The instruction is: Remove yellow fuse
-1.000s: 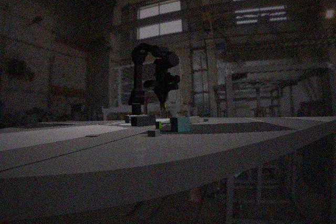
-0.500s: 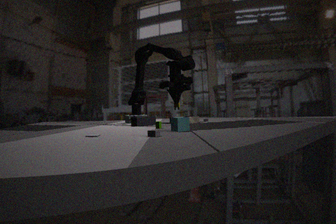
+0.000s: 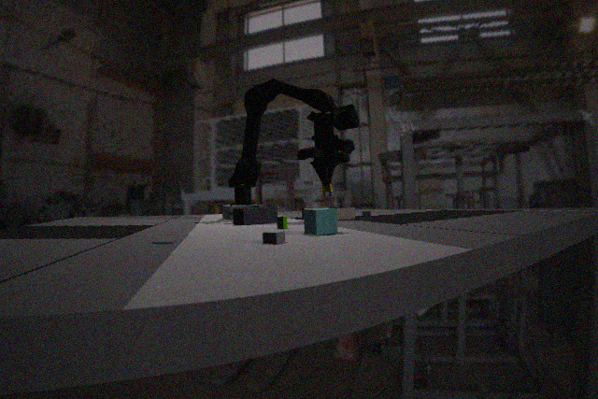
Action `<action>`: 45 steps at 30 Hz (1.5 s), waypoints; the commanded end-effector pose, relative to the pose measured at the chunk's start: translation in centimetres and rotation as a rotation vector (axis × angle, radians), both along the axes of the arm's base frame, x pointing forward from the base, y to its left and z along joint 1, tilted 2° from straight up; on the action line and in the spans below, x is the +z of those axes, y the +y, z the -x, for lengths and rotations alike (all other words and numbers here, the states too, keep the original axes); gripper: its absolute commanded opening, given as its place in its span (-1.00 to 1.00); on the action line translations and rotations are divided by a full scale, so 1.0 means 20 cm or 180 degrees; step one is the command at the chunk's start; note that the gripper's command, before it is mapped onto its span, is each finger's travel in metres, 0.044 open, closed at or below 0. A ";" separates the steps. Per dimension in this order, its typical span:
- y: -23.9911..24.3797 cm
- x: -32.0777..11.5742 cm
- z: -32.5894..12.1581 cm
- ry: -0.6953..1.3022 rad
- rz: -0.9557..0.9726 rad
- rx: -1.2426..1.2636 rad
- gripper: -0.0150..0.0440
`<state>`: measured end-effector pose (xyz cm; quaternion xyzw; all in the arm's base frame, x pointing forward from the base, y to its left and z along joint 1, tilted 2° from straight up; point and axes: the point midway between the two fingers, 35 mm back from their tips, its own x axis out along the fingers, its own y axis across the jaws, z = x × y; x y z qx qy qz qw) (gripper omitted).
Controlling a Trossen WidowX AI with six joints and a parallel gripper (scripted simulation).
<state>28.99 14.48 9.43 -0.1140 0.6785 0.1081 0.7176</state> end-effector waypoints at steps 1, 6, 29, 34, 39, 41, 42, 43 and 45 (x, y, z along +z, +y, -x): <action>0.00 -0.04 0.00 0.0019 0.0019 -0.0018 -0.49; 0.00 -0.08 0.00 0.0019 0.0019 -0.0018 -0.49; 0.00 -0.18 -0.01 0.0007 0.0004 -0.0006 -0.14; 0.00 -0.18 -0.01 0.0007 0.0004 -0.0006 0.31; 0.00 -0.12 -0.01 0.0011 0.0009 -0.0009 0.63; 0.00 -0.01 0.00 0.0018 0.0018 -0.0017 0.63; 0.00 0.00 0.01 0.0019 0.0019 -0.0018 0.63; 0.00 0.00 0.01 0.0019 0.0019 -0.0018 0.63; 0.00 0.00 0.01 0.0019 0.0019 -0.0018 0.63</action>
